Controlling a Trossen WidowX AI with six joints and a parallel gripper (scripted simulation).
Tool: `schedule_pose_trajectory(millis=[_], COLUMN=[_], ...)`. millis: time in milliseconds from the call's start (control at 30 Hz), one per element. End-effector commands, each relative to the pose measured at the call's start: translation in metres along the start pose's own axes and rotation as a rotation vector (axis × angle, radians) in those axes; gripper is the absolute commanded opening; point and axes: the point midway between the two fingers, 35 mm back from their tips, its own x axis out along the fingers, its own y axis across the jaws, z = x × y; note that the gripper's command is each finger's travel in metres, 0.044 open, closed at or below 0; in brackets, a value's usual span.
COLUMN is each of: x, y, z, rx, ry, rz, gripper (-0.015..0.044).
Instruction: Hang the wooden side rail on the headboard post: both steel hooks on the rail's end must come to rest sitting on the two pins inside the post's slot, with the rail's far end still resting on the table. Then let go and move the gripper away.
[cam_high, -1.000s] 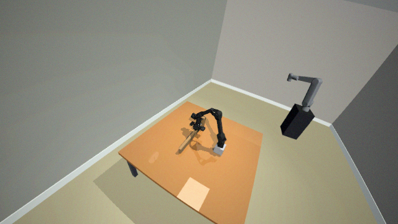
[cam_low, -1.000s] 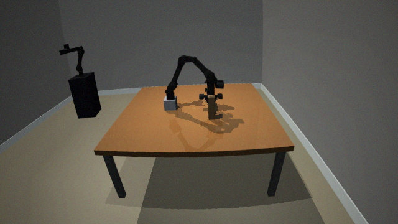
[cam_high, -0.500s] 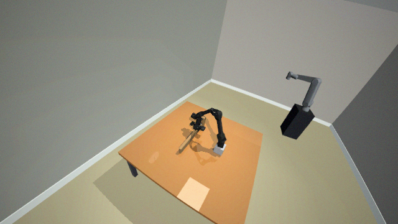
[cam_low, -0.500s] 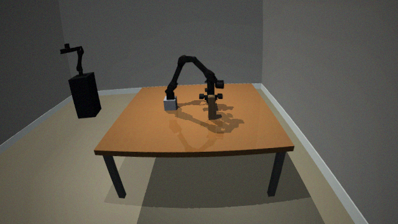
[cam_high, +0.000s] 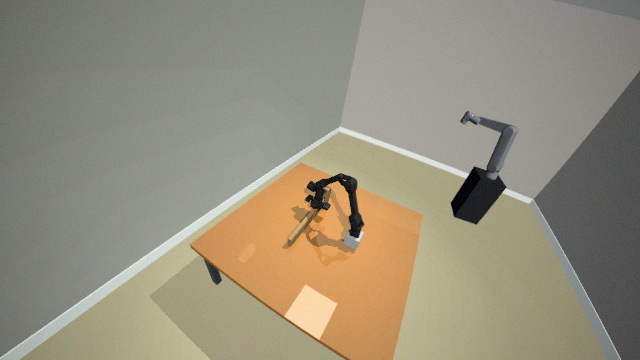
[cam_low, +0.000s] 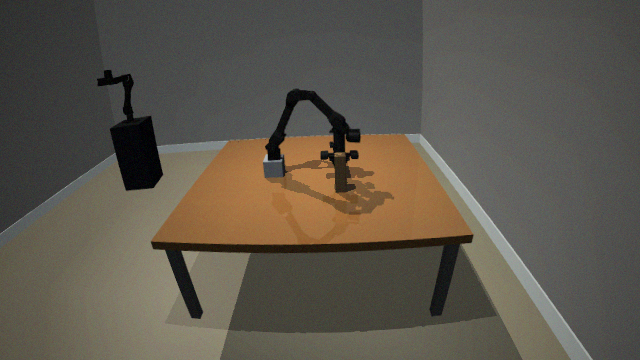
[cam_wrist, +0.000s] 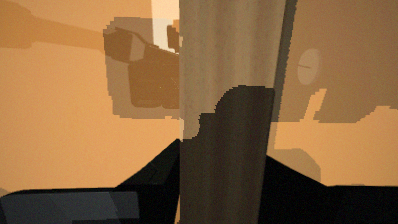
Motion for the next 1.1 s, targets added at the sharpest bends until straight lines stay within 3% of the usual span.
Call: schedule_pose_trajectory(millis=[0, 1067], x=[-0.0017, -0.0011], y=[-0.0029, 0.0002], z=[-0.0019, -0.0054], rx=[0.0, 0.0], ry=[0.003, 0.003], rz=[-0.01, -0.01], gripper=[0.0, 0.0])
